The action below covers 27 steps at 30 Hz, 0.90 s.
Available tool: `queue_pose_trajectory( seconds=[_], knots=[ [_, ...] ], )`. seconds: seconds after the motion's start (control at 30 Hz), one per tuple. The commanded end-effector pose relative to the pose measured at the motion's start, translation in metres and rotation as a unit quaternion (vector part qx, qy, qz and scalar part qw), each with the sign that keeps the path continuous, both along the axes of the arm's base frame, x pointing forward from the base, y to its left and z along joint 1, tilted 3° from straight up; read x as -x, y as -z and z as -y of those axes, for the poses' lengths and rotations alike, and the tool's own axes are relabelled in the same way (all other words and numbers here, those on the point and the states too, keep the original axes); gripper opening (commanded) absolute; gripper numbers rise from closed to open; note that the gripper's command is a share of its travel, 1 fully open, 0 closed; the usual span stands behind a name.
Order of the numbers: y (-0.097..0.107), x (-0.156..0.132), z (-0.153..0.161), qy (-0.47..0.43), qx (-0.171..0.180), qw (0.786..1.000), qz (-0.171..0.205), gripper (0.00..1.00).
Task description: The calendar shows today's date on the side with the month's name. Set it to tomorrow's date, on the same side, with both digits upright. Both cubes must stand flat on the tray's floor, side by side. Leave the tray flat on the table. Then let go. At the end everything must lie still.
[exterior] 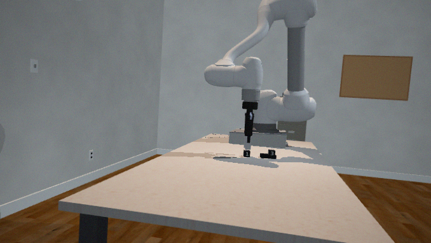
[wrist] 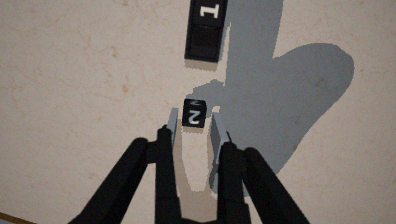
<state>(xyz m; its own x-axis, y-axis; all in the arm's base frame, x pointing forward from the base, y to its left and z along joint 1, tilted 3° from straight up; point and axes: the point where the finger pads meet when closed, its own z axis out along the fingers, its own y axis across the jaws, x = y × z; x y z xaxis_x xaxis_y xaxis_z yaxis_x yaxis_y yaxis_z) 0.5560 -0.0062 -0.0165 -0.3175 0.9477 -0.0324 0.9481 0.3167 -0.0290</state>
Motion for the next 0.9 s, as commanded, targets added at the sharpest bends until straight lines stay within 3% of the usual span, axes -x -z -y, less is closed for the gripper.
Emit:
queue_pose_trajectory(
  seconds=[0.0, 0.3, 0.87],
  knots=[
    [0.007, -0.001, 0.003, -0.002, 0.002, 1.0, 0.001, 0.28],
    [0.022, -0.001, 0.003, -0.002, 0.002, 1.0, 0.001, 0.28],
    [0.028, -0.001, 0.004, -0.002, 0.002, 1.0, 0.001, 0.28]
  ],
)
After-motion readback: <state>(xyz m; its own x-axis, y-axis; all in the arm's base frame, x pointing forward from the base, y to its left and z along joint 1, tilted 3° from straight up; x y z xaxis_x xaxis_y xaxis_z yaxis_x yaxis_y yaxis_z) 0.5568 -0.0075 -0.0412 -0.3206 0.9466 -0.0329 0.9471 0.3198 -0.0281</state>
